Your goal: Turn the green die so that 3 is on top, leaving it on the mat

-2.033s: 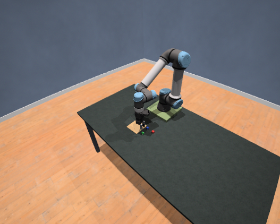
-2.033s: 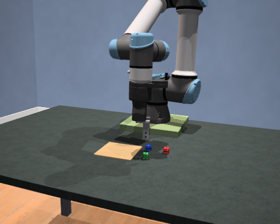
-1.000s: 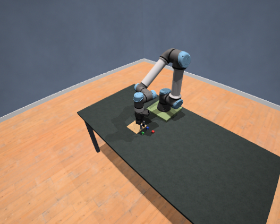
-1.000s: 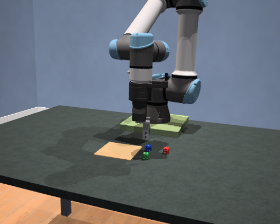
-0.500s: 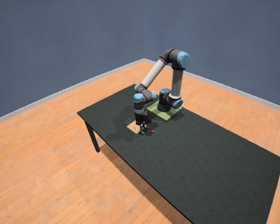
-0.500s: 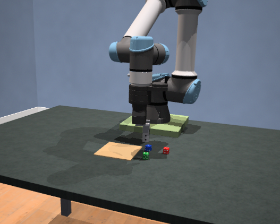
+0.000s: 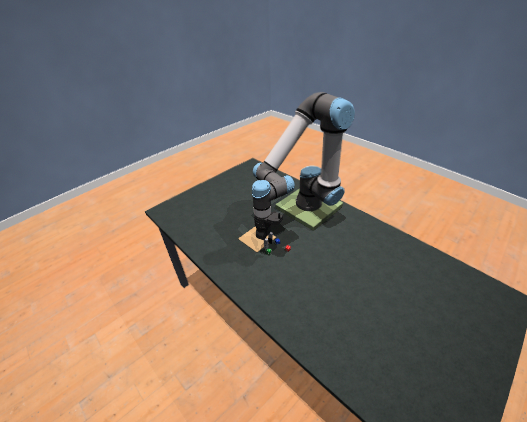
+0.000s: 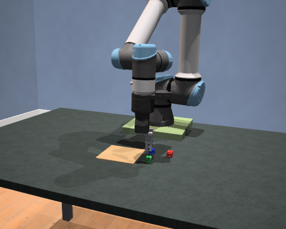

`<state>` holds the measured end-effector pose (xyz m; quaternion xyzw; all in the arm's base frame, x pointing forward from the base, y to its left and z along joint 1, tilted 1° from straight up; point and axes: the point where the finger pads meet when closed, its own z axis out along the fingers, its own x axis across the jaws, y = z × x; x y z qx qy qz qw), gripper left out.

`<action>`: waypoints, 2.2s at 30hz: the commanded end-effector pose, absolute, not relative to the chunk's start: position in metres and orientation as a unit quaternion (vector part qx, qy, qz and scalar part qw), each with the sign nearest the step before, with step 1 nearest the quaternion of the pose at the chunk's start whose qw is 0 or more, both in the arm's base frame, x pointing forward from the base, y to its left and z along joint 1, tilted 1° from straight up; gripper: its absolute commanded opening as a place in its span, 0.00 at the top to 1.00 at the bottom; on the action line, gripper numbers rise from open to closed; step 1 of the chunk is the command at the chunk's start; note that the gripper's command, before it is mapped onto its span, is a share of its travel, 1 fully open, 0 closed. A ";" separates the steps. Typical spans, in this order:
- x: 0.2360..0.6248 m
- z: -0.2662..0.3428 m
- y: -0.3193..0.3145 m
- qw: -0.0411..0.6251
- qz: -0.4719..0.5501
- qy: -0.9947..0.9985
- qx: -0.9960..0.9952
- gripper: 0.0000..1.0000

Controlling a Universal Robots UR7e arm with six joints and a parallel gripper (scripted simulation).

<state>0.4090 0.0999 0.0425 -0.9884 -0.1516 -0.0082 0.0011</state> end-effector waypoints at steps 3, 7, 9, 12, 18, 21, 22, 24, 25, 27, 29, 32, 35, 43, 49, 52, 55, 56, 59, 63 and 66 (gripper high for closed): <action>0.410 0.034 0.100 0.001 -0.009 -0.152 -0.988 0.30; 0.410 0.029 0.100 0.001 -0.009 -0.152 -0.988 0.30; 0.410 0.027 0.100 0.001 -0.009 -0.152 -0.988 0.30; 0.410 0.025 0.100 0.001 -0.009 -0.152 -0.988 0.30; 0.410 0.023 0.100 0.001 -0.009 -0.152 -0.988 0.30; 0.410 0.022 0.100 0.001 -0.009 -0.152 -0.988 0.30; 0.410 0.022 0.100 0.001 -0.009 -0.152 -0.988 0.30; 0.410 0.022 0.100 0.001 -0.009 -0.152 -0.988 0.30; 0.410 0.022 0.100 0.001 -0.009 -0.152 -0.988 0.30; 0.410 0.022 0.100 0.001 -0.009 -0.152 -0.988 0.30; 0.410 0.022 0.100 0.001 -0.009 -0.152 -0.988 0.30; 0.410 0.022 0.100 0.001 -0.009 -0.152 -0.988 0.30; 0.410 0.022 0.100 0.001 -0.009 -0.152 -0.988 0.30; 0.410 0.022 0.100 0.001 -0.009 -0.152 -0.988 0.30; 0.410 0.022 0.100 0.001 -0.009 -0.152 -0.988 0.30; 0.410 0.022 0.100 0.001 -0.009 -0.152 -0.988 0.30; 0.410 0.022 0.100 0.001 -0.009 -0.152 -0.988 0.30; 0.410 0.022 0.100 0.001 -0.009 -0.152 -0.988 0.30; 0.410 0.022 0.100 0.001 -0.009 -0.152 -0.988 0.30; 0.410 0.022 0.100 0.001 -0.009 -0.152 -0.988 0.30; 0.410 0.021 0.100 0.001 -0.009 -0.152 -0.988 0.30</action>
